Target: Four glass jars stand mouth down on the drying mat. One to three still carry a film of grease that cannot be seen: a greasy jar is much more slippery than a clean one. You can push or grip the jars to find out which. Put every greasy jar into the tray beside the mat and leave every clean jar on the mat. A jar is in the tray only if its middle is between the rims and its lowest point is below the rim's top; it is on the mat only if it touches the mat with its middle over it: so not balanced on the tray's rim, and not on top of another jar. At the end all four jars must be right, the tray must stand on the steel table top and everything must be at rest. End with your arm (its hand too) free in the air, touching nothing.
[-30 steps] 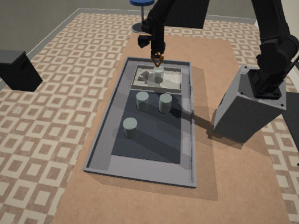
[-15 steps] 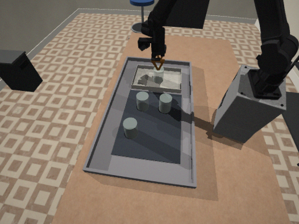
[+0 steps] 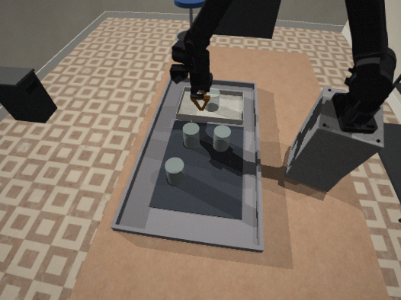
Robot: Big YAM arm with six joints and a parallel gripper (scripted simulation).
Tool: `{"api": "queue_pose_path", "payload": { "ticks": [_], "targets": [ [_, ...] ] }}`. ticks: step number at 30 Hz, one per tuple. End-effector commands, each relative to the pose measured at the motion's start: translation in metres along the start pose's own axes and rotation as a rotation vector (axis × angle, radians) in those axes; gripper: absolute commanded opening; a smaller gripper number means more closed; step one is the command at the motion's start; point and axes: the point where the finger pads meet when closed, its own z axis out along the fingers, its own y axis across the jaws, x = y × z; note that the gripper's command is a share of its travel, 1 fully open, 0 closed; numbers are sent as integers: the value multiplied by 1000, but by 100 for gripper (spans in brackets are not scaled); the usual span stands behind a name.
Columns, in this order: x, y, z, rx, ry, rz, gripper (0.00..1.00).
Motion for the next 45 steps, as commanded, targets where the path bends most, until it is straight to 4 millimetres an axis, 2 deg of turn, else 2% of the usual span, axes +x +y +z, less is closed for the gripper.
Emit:
{"api": "queue_pose_path", "payload": {
  "ticks": [1, 9, 11, 26, 28, 33, 39, 43, 45],
  "targets": [
    [-25, 26, -19, 25, -50, 21, 100],
    [-40, 90, -18, 25, -50, 21, 100],
    [-40, 90, -18, 25, -50, 21, 100],
    [-67, 211, -16, 25, -50, 21, 100],
    [-67, 211, -16, 25, -50, 21, 100],
    [-77, 252, -15, 25, -50, 21, 100],
    [-77, 252, -15, 25, -50, 21, 100],
    [-78, 251, 9, 25, -50, 21, 100],
    [-78, 251, 9, 25, -50, 21, 100]
  ]
}}
